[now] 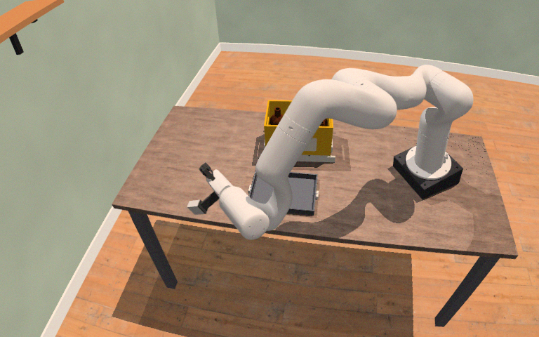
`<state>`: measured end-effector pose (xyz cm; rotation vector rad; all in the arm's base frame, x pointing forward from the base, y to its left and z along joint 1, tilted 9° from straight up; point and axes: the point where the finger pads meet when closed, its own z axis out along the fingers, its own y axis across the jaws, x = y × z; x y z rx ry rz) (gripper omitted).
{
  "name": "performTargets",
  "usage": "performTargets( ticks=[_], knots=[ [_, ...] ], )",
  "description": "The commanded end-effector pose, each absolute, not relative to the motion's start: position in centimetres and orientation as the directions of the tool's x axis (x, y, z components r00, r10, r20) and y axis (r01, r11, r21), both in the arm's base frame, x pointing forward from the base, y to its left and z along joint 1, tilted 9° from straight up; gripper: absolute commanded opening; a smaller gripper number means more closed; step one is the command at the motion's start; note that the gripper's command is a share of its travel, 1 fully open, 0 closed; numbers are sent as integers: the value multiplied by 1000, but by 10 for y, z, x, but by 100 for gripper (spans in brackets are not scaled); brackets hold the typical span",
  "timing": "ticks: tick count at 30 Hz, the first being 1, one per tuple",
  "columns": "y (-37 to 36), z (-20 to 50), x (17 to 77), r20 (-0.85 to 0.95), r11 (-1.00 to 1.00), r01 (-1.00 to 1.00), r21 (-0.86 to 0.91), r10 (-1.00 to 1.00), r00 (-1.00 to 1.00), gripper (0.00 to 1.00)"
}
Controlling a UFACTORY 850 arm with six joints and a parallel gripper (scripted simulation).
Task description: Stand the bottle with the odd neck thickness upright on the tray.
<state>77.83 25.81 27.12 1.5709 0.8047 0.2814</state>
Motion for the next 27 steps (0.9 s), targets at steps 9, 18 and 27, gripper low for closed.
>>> performTargets(
  ticks=[9, 18, 27],
  knots=[
    [258, 273, 779, -269, 30, 325, 945, 635, 724, 100],
    [258, 274, 779, -269, 30, 325, 945, 635, 724, 100],
    [252, 359, 767, -269, 30, 325, 945, 635, 724, 100]
  ],
)
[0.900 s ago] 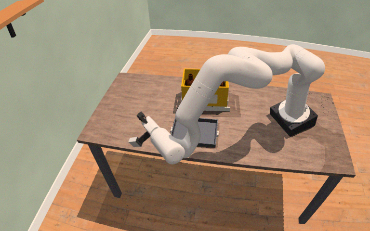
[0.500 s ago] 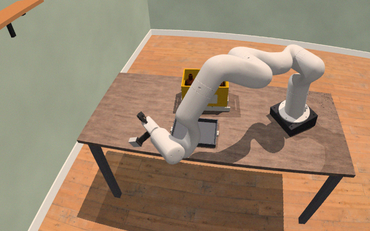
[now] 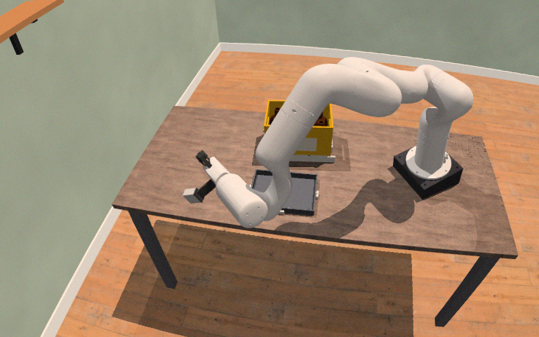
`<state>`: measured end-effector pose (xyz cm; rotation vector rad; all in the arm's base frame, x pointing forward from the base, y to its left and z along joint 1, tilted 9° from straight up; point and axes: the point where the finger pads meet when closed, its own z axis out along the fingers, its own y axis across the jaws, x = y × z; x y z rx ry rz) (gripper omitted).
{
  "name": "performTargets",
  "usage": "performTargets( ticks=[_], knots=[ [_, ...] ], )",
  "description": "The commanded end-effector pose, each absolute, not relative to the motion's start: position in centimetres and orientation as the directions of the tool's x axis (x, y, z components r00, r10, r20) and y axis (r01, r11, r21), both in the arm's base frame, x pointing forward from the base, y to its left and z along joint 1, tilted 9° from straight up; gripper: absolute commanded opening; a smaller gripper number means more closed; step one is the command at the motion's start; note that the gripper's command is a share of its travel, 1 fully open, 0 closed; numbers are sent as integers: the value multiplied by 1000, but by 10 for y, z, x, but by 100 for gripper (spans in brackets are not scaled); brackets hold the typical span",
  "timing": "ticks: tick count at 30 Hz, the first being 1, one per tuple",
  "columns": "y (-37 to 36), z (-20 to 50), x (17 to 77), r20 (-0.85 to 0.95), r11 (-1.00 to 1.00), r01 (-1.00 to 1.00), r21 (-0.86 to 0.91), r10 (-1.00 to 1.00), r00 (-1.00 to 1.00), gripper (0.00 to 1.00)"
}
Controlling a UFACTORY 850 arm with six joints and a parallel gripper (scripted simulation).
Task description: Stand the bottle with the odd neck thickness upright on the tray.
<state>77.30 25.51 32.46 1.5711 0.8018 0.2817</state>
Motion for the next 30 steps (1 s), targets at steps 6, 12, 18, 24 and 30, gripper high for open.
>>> performTargets(
  ticks=[6, 12, 18, 24, 30],
  knots=[
    [251, 372, 765, -269, 30, 325, 945, 635, 724, 100],
    [246, 370, 762, -256, 10, 322, 947, 629, 734, 100],
    [203, 356, 738, -134, -182, 279, 943, 558, 819, 100],
    [175, 347, 723, -64, -296, 241, 924, 502, 863, 100],
    [125, 331, 696, 49, -488, 152, 859, 374, 926, 100]
  ],
)
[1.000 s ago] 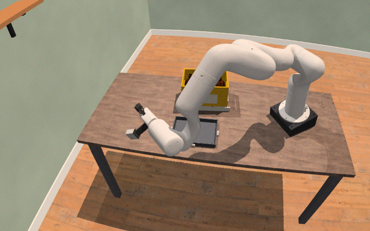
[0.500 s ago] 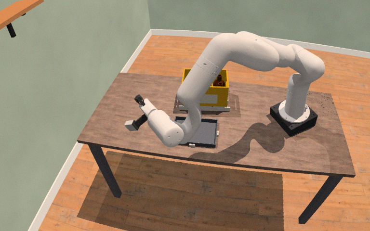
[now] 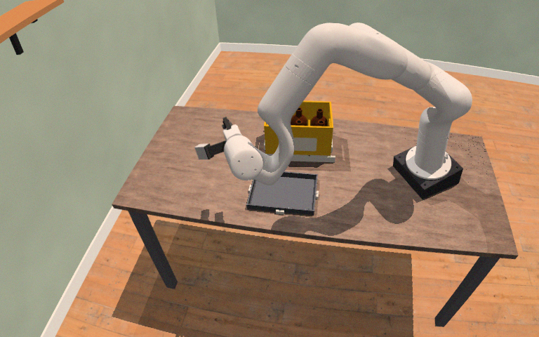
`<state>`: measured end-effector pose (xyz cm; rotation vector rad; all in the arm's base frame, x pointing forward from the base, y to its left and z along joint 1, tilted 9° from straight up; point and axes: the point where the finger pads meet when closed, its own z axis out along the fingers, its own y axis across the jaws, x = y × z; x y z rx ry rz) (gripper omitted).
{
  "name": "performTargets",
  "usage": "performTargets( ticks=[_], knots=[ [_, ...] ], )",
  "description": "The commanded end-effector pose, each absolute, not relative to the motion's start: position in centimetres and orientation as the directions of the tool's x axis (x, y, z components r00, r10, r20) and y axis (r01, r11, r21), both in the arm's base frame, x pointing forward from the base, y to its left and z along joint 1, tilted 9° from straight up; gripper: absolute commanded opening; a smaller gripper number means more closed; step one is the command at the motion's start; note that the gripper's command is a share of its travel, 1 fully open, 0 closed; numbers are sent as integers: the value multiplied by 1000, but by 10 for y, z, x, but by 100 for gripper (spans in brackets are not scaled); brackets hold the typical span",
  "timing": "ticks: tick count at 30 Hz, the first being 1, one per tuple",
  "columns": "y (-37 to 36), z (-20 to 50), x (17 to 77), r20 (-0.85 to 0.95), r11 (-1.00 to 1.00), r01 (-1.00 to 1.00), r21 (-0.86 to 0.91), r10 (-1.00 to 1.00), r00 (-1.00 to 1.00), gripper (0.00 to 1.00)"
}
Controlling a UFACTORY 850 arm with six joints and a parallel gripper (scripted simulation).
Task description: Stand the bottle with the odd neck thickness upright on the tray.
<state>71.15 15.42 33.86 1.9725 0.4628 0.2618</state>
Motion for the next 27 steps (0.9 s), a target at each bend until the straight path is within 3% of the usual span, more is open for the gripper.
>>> performTargets(
  ticks=[1, 12, 27],
  knots=[
    [118, 329, 692, 62, -512, 139, 847, 355, 933, 100],
    [45, 306, 653, 177, -728, -33, 684, 122, 977, 100],
    [-40, 280, 607, 230, -865, -263, 426, -178, 957, 100]
  ],
)
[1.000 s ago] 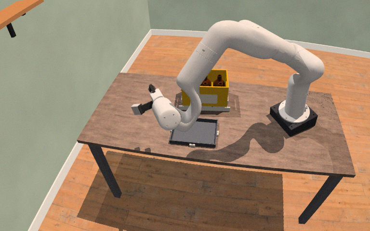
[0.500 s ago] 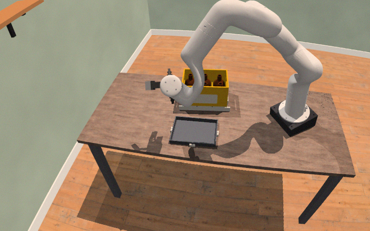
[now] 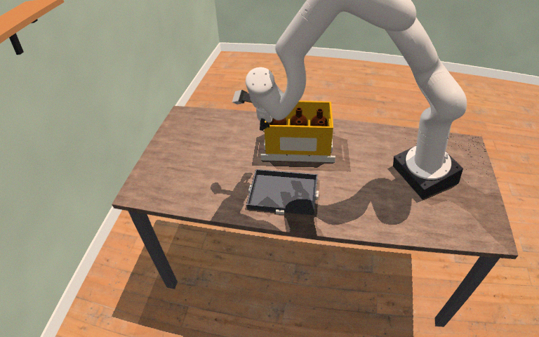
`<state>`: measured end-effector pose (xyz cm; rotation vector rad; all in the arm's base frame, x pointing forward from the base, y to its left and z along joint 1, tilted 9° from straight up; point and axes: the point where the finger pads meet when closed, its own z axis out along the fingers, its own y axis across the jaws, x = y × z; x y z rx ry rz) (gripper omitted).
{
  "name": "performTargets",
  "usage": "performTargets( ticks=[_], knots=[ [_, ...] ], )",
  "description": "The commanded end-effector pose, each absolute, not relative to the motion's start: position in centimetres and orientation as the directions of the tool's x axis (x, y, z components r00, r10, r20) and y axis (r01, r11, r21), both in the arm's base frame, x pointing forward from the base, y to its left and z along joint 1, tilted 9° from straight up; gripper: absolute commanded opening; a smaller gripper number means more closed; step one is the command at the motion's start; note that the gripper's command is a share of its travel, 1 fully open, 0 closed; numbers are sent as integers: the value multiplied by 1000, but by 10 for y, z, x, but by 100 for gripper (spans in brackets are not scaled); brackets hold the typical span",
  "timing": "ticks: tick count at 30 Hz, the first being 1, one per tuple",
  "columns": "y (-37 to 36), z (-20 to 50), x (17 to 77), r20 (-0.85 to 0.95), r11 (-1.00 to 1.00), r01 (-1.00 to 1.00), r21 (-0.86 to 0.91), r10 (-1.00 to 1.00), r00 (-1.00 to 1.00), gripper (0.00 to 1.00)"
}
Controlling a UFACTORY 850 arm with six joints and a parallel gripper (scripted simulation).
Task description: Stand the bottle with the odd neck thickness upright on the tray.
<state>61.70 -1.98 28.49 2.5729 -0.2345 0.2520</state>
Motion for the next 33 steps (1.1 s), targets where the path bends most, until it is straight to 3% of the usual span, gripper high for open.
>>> performTargets(
  ticks=[1, 15, 33],
  knots=[
    [-40, 280, 607, 230, -865, -263, 426, -178, 957, 100],
    [-130, 251, 560, 188, -855, -504, 119, -479, 857, 100],
    [-191, 231, 526, 84, -763, -641, -80, -646, 759, 100]
  ],
)
